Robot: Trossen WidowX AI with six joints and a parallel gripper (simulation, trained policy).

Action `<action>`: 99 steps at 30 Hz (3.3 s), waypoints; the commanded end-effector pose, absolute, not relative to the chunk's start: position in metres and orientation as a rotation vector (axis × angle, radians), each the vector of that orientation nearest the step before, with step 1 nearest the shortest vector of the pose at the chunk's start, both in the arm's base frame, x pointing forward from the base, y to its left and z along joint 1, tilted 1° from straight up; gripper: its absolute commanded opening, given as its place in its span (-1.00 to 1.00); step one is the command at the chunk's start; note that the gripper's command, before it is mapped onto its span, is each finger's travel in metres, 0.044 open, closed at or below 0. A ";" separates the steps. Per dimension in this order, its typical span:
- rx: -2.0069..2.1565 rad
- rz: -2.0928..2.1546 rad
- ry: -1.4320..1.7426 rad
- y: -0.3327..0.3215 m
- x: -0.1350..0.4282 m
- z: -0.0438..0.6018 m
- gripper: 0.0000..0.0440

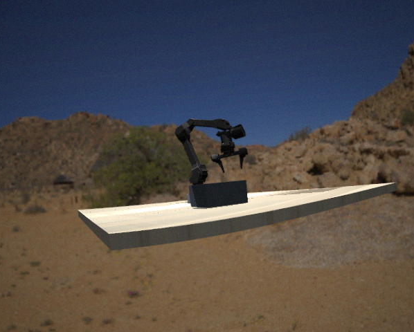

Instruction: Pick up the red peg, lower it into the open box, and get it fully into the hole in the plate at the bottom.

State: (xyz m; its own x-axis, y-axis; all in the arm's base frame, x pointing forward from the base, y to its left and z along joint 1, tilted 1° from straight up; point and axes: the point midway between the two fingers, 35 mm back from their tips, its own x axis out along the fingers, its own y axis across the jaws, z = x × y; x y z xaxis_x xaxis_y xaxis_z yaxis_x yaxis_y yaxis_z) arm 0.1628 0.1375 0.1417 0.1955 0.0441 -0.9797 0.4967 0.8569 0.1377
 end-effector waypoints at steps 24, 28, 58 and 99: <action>0.449 -0.533 1.461 0.144 0.151 0.025 1.00; 0.437 -0.537 1.464 0.142 0.151 0.013 0.80; 0.365 -0.599 1.397 0.137 0.180 0.048 -1.00; 0.589 -0.827 1.106 0.023 0.313 0.110 -1.00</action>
